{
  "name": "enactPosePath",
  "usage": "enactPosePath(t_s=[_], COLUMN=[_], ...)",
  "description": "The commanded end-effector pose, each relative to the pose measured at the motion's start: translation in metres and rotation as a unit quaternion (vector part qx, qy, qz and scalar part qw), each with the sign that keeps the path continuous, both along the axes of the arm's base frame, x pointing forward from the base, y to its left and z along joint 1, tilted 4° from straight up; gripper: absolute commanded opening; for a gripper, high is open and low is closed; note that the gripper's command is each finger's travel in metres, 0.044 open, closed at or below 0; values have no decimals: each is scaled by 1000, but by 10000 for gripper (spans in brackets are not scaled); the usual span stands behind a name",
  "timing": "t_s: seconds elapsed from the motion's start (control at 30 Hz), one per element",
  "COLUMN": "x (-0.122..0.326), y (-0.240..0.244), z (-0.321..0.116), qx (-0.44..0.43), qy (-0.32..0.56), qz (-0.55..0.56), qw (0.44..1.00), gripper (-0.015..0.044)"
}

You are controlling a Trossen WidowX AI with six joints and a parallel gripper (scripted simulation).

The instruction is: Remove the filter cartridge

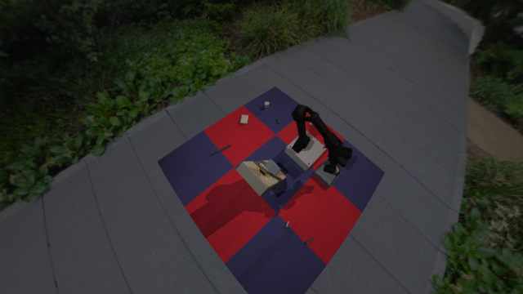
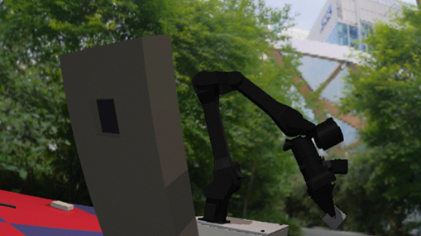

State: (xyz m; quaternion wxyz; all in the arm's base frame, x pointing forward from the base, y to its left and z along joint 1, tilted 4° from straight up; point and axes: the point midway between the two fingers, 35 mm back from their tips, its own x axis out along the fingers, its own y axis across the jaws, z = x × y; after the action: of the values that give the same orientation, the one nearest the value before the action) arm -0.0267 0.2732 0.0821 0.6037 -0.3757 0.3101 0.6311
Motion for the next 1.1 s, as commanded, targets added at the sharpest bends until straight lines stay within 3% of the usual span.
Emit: enactPosePath(t_s=[0.0, 0.83, 1.07], x=[-12, -7, -7], y=[-5, -4, -3], z=[-14, -89, -86], qx=[-5, -6, -6], qy=[-3, -3, -3], qz=[29, 29, 26], qw=[1000, 1000, 1000], gripper=[0, 0, 184])
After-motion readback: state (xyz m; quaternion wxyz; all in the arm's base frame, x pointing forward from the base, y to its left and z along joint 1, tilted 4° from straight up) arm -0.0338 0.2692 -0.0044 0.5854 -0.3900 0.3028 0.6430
